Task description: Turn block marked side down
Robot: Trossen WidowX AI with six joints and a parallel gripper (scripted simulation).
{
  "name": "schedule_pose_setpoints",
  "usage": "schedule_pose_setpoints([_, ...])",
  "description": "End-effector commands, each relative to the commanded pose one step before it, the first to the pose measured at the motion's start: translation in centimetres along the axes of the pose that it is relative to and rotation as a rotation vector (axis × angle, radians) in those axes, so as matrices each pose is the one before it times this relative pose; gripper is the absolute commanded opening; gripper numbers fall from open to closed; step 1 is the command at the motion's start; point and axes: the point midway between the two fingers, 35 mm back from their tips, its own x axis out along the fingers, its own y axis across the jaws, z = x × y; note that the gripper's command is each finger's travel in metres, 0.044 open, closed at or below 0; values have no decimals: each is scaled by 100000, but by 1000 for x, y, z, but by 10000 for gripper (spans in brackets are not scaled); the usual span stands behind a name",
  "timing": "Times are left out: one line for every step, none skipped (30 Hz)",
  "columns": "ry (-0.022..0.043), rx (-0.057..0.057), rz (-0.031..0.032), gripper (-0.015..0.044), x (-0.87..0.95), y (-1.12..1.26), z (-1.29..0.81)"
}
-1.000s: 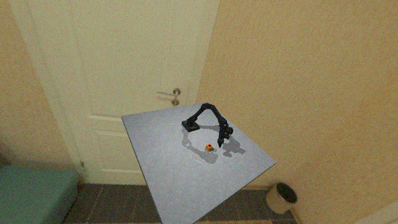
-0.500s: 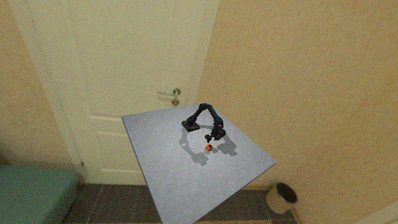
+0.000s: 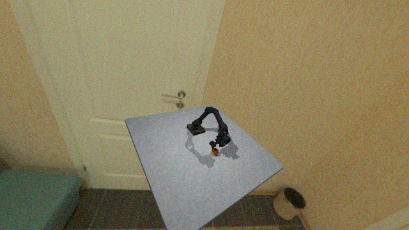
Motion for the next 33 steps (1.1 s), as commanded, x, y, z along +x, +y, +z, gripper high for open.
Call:
schedule_pose_setpoints([468, 370, 473, 440, 1009, 129, -89])
schedule_pose_setpoints([0, 0, 0, 440, 0, 0, 0])
schedule_pose_setpoints([0, 0, 0, 440, 27, 0, 1])
schedule_pose_setpoints([0, 0, 1, 440, 80, 0, 4])
schedule_pose_setpoints([0, 0, 1, 440, 133, 0, 7])
schedule_pose_setpoints([0, 0, 1, 440, 163, 0, 7])
schedule_pose_setpoints([0, 0, 1, 440, 163, 0, 7])
schedule_pose_setpoints([0, 0, 1, 440, 163, 0, 6])
schedule_pose_setpoints([0, 0, 1, 440, 163, 0, 5])
schedule_pose_setpoints([0, 0, 1, 440, 163, 0, 4])
schedule_pose_setpoints([0, 0, 1, 440, 163, 0, 3])
schedule_pose_setpoints([0, 0, 1, 440, 162, 0, 2])
schedule_pose_setpoints([0, 0, 1, 440, 162, 0, 1])
schedule_pose_setpoints([0, 0, 1, 440, 162, 0, 0])
schedule_pose_setpoints([1, 0, 1, 440, 162, 0, 0])
schedule_pose_setpoints([1, 0, 1, 440, 162, 0, -1])
schedule_pose_setpoints([1, 0, 1, 440, 162, 0, -2])
schedule_pose_setpoints([1, 0, 1, 440, 162, 0, -3])
schedule_pose_setpoints([1, 0, 1, 440, 162, 0, -4])
schedule_pose_setpoints([1, 0, 1, 440, 161, 0, -5])
schedule_pose_setpoints([1, 0, 1, 440, 161, 0, -6])
schedule_pose_setpoints([1, 0, 1, 440, 161, 0, -6])
schedule_pose_setpoints([1, 0, 1, 440, 161, 0, -7])
schedule_pose_setpoints([1, 0, 1, 440, 161, 0, -8])
schedule_pose_setpoints([1, 0, 1, 440, 161, 0, -9])
schedule_pose_setpoints([1, 0, 1, 440, 129, 0, -8])
schedule_pose_setpoints([1, 0, 1, 440, 77, 0, -5])
schedule_pose_setpoints([0, 0, 0, 440, 26, 0, -2])
schedule_pose_setpoints([0, 0, 0, 414, 0, 0, 0])
schedule_pose_setpoints([0, 0, 0, 387, 0, 0, 0])
schedule_pose_setpoints([0, 0, 0, 361, 0, 0, 0])
schedule_pose_setpoints([0, 0, 0, 335, 0, 0, 0])
schedule_pose_setpoints([0, 0, 0, 309, 0, 0, 0])
